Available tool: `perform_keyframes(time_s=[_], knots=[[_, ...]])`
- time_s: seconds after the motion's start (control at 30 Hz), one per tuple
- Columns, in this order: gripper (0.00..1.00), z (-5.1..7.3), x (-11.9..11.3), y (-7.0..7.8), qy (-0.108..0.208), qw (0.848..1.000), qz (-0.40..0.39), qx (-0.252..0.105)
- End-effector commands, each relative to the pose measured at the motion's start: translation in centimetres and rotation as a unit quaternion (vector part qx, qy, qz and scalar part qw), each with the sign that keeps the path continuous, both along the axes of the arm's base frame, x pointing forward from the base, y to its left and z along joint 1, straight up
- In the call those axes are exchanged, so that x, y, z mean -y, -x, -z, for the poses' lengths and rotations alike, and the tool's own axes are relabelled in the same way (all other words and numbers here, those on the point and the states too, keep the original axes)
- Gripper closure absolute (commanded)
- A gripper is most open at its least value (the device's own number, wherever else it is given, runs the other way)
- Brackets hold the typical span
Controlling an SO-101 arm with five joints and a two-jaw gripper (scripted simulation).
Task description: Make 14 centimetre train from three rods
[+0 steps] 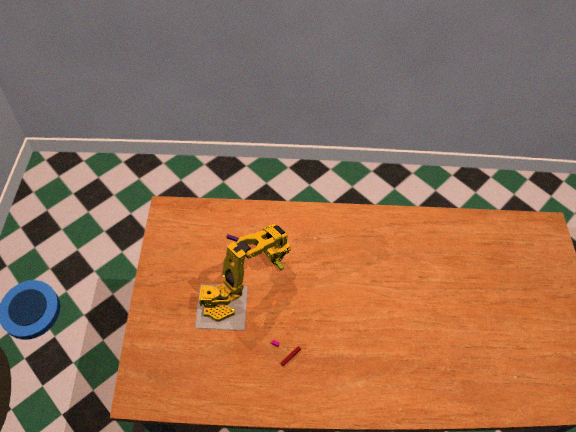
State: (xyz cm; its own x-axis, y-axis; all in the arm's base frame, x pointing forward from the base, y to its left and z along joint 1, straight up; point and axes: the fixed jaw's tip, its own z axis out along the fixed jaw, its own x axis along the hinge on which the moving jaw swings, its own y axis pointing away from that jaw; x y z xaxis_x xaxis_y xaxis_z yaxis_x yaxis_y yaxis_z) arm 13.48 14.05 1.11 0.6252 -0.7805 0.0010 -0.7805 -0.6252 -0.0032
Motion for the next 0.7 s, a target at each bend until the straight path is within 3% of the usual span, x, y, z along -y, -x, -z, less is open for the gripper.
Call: perform_keyframes(time_s=[0.0,0.67], knots=[[1.0,0.51,-0.07,0.25,0.004,1.0,-0.005,-0.005],[1.0,1.03,0.28,0.58,0.011,1.0,-0.003,-0.012]])
